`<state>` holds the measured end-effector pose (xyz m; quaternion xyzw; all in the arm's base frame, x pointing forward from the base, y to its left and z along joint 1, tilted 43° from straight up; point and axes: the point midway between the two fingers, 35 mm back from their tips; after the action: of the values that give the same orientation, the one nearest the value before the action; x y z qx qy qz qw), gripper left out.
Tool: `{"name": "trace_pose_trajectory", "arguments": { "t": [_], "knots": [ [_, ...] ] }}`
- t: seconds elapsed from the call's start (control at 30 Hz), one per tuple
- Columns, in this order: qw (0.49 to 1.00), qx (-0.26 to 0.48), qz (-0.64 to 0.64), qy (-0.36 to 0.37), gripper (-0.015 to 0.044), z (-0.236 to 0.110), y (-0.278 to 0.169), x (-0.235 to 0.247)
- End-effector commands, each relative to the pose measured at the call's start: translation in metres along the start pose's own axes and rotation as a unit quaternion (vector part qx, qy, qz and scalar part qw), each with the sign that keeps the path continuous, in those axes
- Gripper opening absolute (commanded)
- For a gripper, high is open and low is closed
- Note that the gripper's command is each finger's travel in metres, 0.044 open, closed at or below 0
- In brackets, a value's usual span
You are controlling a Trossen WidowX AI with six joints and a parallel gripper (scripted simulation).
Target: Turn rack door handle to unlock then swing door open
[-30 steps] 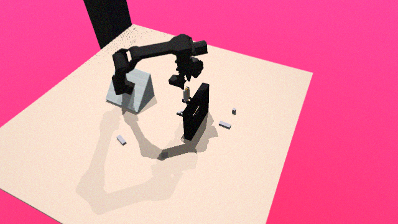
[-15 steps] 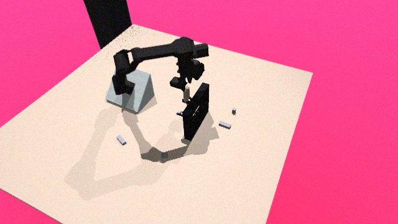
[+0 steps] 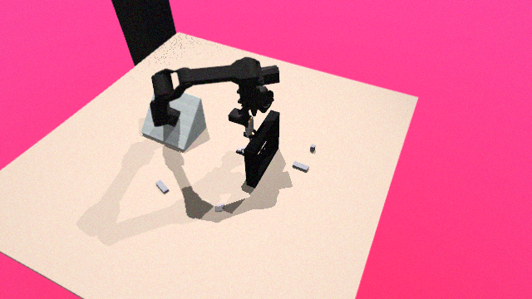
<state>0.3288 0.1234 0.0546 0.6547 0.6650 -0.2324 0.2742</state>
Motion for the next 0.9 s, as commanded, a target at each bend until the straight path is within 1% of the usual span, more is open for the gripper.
{"name": "trace_pose_trajectory", "arguments": {
  "t": [0.0,0.5,0.73,0.87],
  "knots": [
    [1.000,0.004,-0.004,-0.003,0.0291,0.010,-0.002,-0.001],
    [1.000,0.009,-0.005,-0.002,0.0291,0.032,-0.003,-0.003],
    [1.000,0.009,-0.005,-0.002,0.0107,0.032,-0.003,-0.003],
    [1.000,0.009,-0.005,-0.002,0.0080,0.032,-0.003,-0.003]
  ]
}}
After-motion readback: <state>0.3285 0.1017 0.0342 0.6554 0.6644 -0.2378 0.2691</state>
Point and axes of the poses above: the point midway between the two fingers, 35 mm back from their tips, its own z axis out along the fingers, its own x axis across the jaws, y = z × x, and after that the axes turned 3 degrees about z, right-handed
